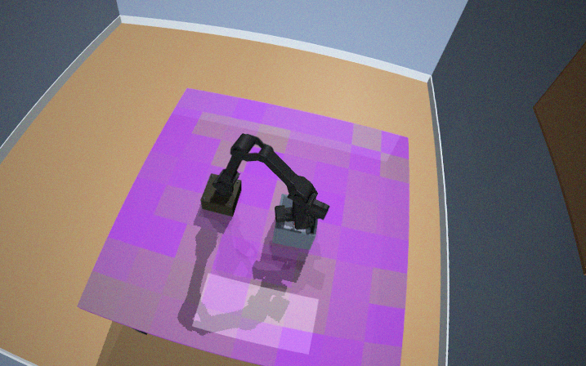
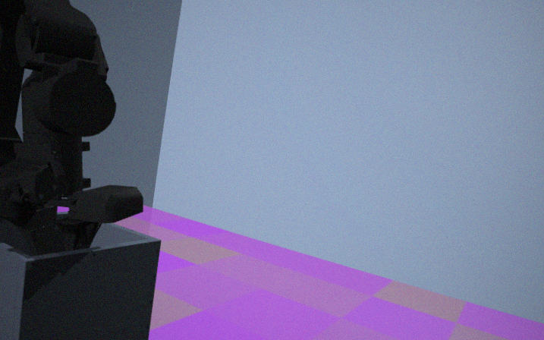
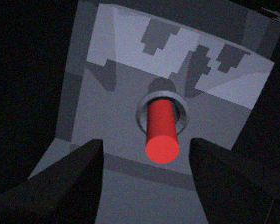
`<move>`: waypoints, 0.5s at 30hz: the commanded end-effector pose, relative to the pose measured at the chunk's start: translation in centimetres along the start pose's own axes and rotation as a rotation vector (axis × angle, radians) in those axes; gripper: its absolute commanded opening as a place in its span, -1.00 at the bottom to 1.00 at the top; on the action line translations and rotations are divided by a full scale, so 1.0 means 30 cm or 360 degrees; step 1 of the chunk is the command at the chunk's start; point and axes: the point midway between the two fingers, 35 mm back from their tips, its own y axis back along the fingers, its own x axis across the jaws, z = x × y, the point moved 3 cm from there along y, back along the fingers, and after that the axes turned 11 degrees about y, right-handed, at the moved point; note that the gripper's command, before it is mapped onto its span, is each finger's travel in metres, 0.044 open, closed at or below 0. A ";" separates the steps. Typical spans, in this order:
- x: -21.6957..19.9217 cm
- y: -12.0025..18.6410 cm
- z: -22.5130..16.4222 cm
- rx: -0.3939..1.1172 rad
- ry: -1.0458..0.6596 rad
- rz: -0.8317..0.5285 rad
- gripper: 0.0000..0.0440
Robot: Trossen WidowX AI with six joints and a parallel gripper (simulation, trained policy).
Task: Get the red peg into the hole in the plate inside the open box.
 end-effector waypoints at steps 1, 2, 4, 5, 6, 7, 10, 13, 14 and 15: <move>0.004 0.018 0.008 0.0056 -0.0005 0.0038 -0.14; 0.006 0.025 0.011 0.0068 -0.0008 0.0049 -0.13; 0.008 0.038 0.017 0.0089 -0.0013 0.0073 -0.10; 0.010 0.045 0.020 0.0098 -0.0016 0.0085 -0.08; 0.011 0.053 0.024 0.0106 -0.0019 0.0098 -0.08; 0.013 0.059 0.027 0.0113 -0.0021 0.0111 -0.05; 0.017 0.080 0.039 0.0130 -0.0029 0.0150 -0.01; 0.022 0.102 0.051 0.0141 -0.0036 0.0189 0.02; 0.023 0.110 0.055 0.0143 -0.0038 0.0202 0.03; 0.025 0.117 0.060 0.0145 -0.0040 0.0215 0.03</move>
